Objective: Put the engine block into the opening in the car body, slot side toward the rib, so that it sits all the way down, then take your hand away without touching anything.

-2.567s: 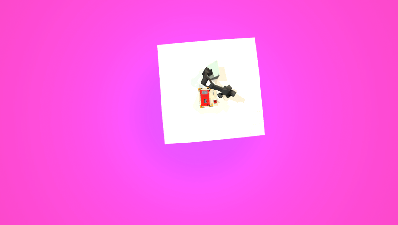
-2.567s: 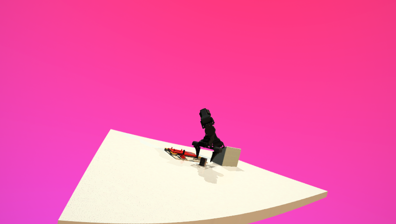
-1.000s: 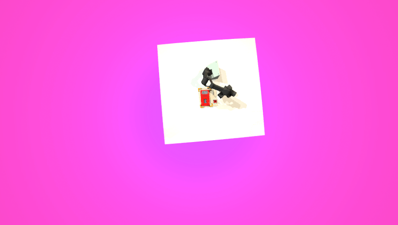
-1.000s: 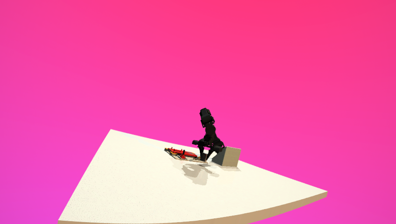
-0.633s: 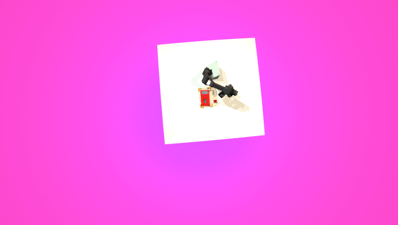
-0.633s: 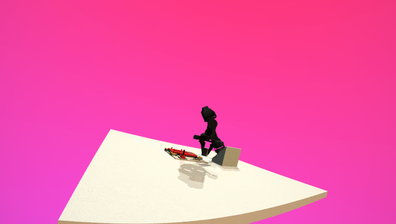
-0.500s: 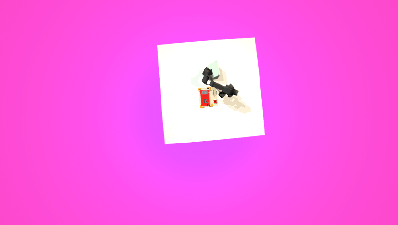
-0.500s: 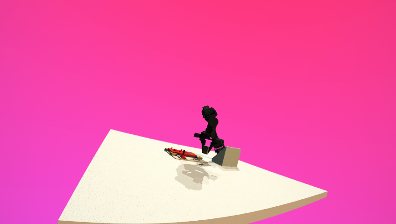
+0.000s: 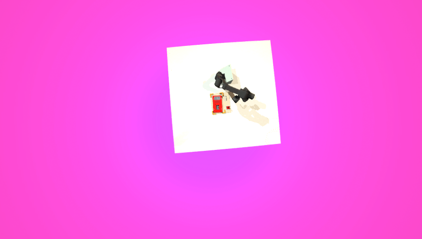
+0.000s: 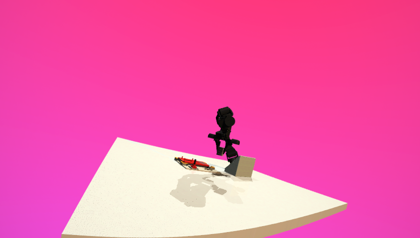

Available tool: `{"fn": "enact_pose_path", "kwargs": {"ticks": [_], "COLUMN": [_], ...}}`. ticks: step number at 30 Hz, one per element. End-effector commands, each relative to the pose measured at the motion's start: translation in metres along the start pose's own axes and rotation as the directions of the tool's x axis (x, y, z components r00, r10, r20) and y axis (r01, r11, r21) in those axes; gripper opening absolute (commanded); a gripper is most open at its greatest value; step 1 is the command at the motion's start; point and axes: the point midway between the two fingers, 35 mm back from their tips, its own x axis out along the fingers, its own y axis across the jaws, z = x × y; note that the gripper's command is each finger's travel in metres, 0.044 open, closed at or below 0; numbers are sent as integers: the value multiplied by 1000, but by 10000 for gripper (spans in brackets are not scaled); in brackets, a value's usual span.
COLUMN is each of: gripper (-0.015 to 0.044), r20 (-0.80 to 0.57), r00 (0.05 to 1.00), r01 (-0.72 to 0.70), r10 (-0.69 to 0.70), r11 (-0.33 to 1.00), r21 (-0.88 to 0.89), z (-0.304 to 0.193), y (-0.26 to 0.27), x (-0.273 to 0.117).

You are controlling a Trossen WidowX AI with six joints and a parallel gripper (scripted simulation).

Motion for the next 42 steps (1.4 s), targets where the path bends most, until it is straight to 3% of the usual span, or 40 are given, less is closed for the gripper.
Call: {"fn": "enact_pose_path", "kwargs": {"ticks": [1,8,17,27,37,42], "gripper": [0,0,0,0,0,0], "r20": [5,5,60,335,631,669], "r00": [1000,1000,998,942,776,744], "r01": [-5,-4,-5,-10,-6,-3], "r10": [5,4,4,9,6,0], "r11": [1000,1000,1000,1000,1000,1000], "r21": [7,7,7,0,-1,3], "z": [-1,0,-2,-10,-20,-22], "y": [0,0,0,2,2,2], "x": [-10,17,13,16,22,25]}}
